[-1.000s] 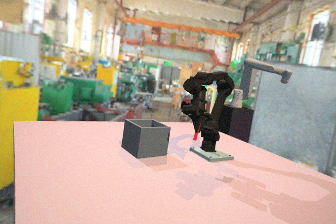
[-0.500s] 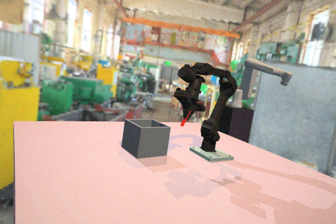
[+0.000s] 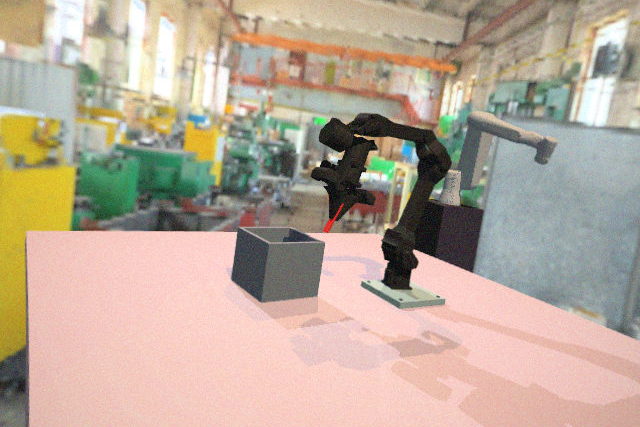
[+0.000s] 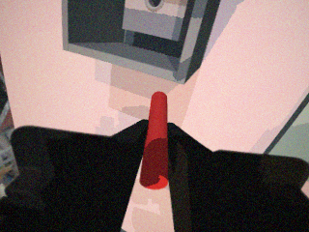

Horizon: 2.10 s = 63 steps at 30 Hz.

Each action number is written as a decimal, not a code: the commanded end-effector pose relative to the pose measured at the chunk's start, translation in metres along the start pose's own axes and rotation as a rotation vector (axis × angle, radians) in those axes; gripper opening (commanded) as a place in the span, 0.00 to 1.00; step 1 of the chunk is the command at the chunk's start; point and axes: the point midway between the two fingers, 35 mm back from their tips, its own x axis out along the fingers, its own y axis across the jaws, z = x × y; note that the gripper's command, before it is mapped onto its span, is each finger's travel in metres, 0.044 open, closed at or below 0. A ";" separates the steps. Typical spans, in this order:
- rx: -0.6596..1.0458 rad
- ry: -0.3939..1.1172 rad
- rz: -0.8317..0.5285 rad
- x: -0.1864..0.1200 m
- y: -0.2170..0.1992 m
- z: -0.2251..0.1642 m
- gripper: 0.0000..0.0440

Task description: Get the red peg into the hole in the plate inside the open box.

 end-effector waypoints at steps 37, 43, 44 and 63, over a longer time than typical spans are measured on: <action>0.080 0.022 -0.133 0.067 0.020 0.102 0.00; 0.065 0.052 -0.138 0.085 0.023 0.104 0.00; 0.062 0.057 -0.138 0.088 0.024 0.104 0.00; -0.038 0.101 -0.162 0.139 0.026 0.108 0.06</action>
